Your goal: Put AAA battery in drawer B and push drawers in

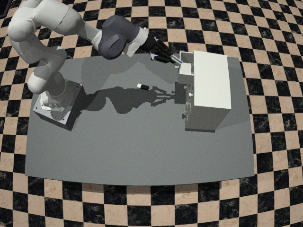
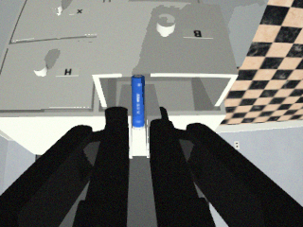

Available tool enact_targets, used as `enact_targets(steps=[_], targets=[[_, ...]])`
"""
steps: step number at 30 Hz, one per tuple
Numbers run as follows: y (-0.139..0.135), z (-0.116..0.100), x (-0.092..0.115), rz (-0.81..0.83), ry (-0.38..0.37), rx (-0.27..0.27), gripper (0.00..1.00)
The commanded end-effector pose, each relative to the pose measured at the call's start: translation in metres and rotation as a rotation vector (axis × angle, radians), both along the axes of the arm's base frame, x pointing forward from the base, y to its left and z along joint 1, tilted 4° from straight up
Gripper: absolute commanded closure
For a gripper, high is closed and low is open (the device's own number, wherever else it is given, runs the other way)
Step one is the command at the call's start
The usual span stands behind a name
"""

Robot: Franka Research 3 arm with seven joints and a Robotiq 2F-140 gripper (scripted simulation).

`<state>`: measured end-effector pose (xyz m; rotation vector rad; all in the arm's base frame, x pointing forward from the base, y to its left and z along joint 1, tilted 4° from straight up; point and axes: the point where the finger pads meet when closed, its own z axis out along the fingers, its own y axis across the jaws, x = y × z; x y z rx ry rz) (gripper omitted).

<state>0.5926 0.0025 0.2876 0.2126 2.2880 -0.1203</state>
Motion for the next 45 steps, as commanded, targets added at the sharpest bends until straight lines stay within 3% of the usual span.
enact_targets(steps=[1, 18, 45], targets=[[0.000, 0.000, 0.013, 0.000, -0.007, 0.000, 0.97], [-0.006, 0.002, 0.042, 0.000, -0.007, 0.000, 0.97], [-0.006, 0.002, 0.043, 0.000, -0.007, 0.000, 0.97]])
